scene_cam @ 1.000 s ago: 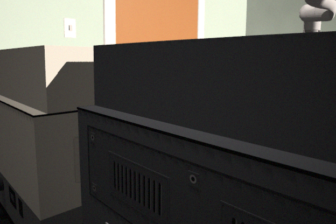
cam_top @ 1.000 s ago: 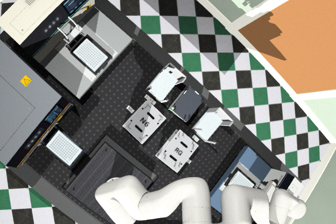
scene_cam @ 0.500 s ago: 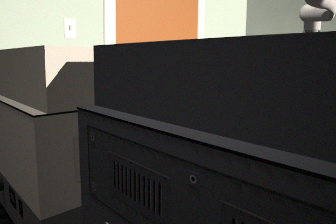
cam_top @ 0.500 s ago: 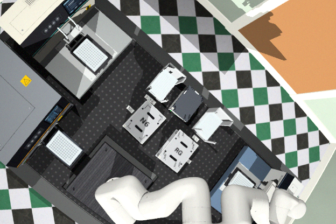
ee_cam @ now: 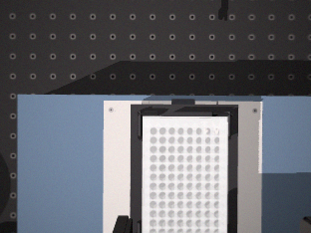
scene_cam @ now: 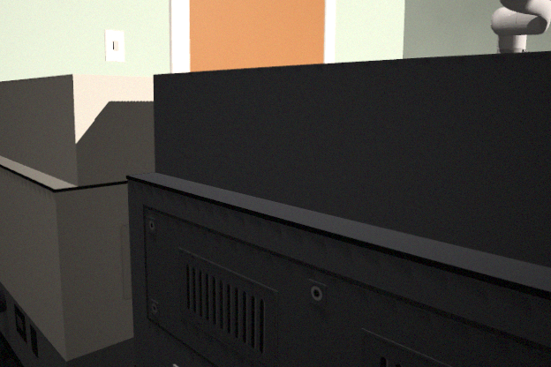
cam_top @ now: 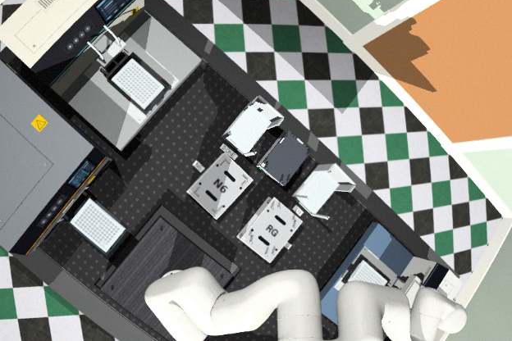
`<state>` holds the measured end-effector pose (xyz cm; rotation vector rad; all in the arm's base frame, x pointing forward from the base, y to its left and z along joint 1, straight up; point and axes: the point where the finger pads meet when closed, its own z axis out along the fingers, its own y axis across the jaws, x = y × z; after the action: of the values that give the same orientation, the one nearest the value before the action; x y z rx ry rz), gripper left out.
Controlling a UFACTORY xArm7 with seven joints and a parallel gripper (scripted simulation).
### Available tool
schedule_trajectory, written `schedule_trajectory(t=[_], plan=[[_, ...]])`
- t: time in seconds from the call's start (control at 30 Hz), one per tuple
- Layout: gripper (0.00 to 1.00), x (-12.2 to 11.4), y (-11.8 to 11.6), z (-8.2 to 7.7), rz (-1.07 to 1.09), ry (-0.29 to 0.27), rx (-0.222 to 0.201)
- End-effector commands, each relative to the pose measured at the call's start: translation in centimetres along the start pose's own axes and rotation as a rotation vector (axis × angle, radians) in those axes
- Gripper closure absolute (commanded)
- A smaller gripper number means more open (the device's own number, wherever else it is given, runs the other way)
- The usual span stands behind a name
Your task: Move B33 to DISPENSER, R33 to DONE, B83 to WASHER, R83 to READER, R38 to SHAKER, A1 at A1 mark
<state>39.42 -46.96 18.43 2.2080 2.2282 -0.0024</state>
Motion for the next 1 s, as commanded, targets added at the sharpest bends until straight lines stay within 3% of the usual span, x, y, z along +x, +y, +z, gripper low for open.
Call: schedule_trajectory(t=[0.0,0.97], plan=[[0.00,-0.1,0.0,-0.1,0.000,-0.004,-0.003],[0.00,-0.1,0.1,3.5,0.000,-0.004,-0.003]])
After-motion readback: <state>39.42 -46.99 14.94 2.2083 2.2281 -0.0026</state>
